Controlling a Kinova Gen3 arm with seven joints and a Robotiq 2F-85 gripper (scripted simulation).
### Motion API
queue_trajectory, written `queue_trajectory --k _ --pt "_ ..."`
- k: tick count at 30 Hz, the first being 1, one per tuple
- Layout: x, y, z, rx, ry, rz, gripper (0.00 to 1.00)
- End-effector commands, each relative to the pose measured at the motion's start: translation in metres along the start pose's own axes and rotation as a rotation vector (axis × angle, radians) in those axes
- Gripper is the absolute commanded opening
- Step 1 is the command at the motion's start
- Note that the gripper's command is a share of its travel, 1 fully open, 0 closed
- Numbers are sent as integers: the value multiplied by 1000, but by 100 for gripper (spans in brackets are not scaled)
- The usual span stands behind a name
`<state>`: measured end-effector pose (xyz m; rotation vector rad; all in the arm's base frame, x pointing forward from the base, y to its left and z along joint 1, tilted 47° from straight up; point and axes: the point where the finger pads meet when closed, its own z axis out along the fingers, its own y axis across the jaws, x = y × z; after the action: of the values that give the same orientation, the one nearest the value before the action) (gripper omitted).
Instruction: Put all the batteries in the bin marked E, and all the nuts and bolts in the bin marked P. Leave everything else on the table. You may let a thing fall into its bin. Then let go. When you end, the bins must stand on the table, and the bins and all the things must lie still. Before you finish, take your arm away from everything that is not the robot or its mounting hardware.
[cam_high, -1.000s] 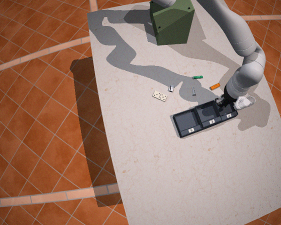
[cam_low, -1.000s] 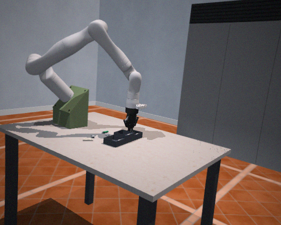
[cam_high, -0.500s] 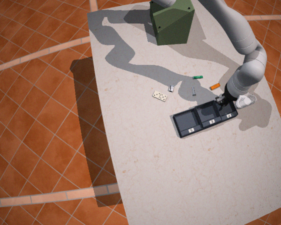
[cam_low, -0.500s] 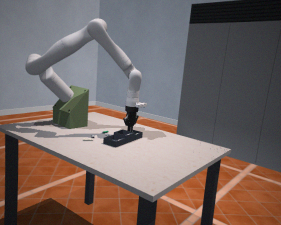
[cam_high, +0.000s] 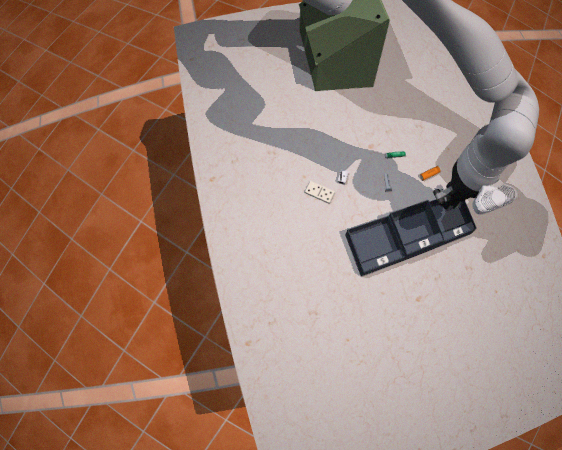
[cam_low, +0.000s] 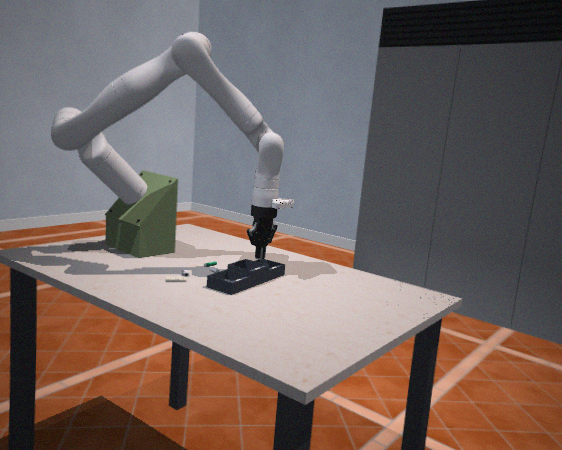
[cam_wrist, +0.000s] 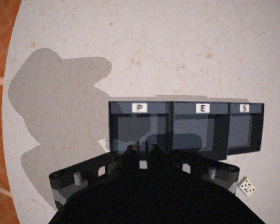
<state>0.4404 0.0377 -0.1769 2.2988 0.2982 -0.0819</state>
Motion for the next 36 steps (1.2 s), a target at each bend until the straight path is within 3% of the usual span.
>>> queue_trajectory --k 1,6,12,27,36 --pt "3 -1 -14 5 9 1 9" --pt "3 -1 -33 5 9 1 9" --pt "3 -1 -33 5 9 1 9" --pt "2 -1 -158 5 9 1 9" --pt "2 -1 -158 5 9 1 9"
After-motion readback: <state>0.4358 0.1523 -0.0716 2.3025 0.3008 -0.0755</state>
